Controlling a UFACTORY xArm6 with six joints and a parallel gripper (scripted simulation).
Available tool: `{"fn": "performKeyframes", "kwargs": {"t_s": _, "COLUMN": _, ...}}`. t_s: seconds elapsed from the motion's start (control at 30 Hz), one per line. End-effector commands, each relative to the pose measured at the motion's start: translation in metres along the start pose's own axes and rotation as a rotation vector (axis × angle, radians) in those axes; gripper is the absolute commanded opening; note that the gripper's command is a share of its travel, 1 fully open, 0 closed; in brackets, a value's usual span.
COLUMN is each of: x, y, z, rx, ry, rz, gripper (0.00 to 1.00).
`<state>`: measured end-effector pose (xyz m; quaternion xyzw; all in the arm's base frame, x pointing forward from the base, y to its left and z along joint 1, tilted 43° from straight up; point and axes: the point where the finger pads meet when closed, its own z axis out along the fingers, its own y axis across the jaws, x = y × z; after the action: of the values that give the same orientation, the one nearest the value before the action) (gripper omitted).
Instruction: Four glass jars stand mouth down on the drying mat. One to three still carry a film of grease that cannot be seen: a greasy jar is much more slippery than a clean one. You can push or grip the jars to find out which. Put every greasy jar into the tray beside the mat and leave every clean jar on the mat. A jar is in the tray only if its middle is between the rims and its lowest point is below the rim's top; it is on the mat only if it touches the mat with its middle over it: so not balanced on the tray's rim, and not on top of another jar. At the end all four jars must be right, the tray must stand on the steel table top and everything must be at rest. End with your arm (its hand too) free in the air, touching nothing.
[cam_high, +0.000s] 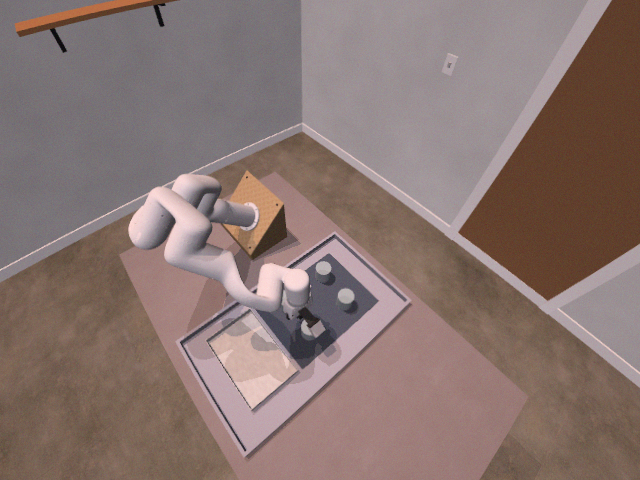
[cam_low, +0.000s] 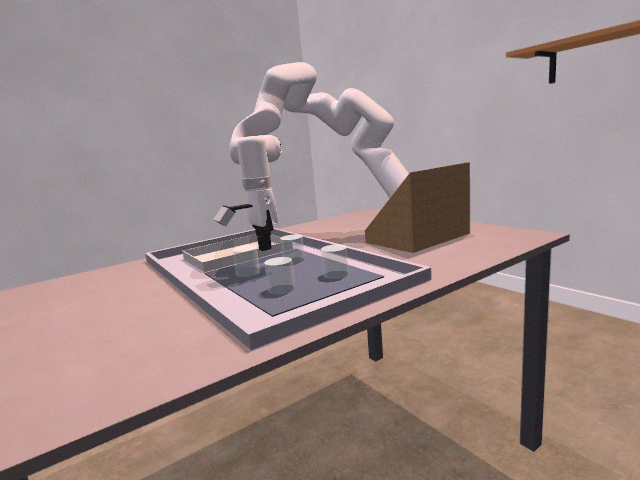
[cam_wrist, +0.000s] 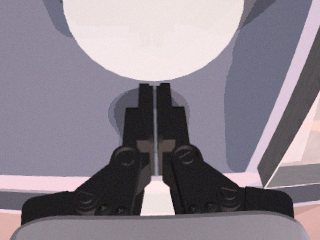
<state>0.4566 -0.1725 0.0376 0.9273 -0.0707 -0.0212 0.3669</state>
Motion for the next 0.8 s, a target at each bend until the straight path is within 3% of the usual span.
{"fn": "performKeyframes", "kwargs": {"t_s": 0.0, "x": 0.0019, "y": 0.0001, "z": -0.0014, "rx": 0.001, "ry": 0.003, "rz": 0.001, "gripper": 0.0}}
{"fn": "performKeyframes", "kwargs": {"t_s": 0.77, "x": 0.0047, "y": 0.0001, "z": -0.0014, "rx": 0.001, "ry": 0.003, "rz": 0.001, "gripper": 0.0}}
